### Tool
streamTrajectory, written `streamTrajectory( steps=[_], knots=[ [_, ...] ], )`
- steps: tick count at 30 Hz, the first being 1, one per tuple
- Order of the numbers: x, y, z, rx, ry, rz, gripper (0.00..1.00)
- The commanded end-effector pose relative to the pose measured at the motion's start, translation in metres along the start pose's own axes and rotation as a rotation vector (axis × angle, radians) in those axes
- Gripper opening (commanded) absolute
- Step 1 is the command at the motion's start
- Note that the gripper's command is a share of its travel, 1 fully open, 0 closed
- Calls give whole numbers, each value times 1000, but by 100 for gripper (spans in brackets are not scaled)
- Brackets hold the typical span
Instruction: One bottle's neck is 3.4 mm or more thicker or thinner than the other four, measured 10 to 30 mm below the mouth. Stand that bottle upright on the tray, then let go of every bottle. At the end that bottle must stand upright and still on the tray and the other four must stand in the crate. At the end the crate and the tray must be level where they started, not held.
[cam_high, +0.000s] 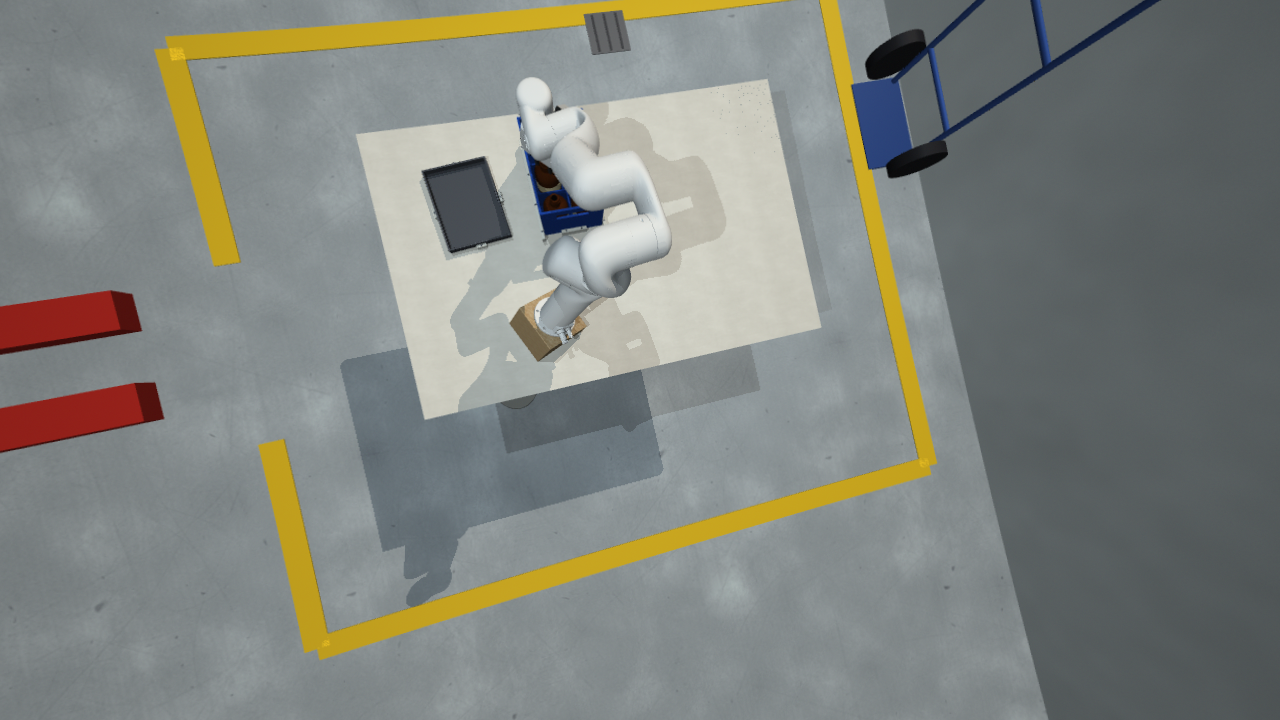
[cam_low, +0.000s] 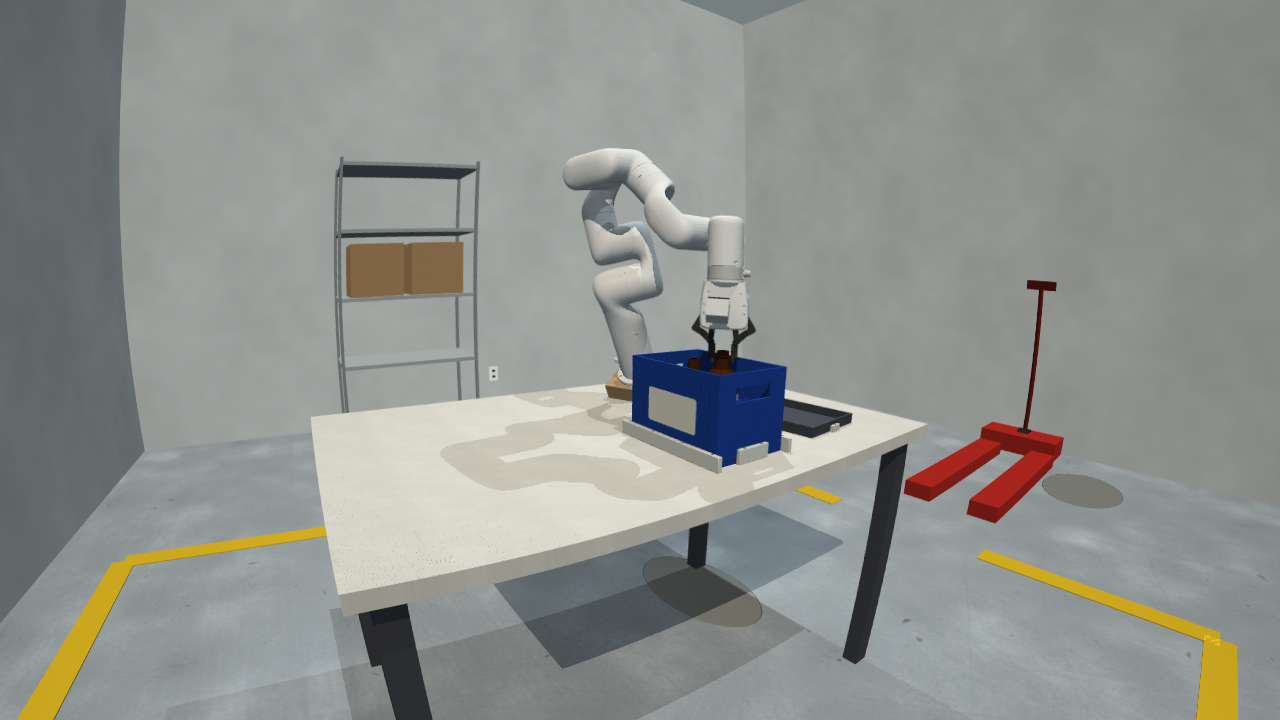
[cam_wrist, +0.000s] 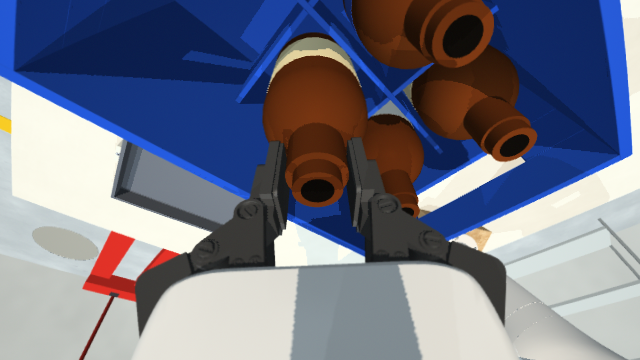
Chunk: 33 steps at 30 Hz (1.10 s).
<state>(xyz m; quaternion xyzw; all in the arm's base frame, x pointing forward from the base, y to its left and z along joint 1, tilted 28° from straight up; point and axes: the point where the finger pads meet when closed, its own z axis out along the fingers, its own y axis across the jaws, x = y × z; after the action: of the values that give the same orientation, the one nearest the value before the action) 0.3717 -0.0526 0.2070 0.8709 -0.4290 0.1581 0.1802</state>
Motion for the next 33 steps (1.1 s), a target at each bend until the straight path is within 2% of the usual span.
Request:
streamTrajectory(
  steps=[1, 33],
  knots=[
    [1, -1, -5, 3, 2, 0, 0],
    [1, -2, -12, 3, 2, 0, 0]
  ],
)
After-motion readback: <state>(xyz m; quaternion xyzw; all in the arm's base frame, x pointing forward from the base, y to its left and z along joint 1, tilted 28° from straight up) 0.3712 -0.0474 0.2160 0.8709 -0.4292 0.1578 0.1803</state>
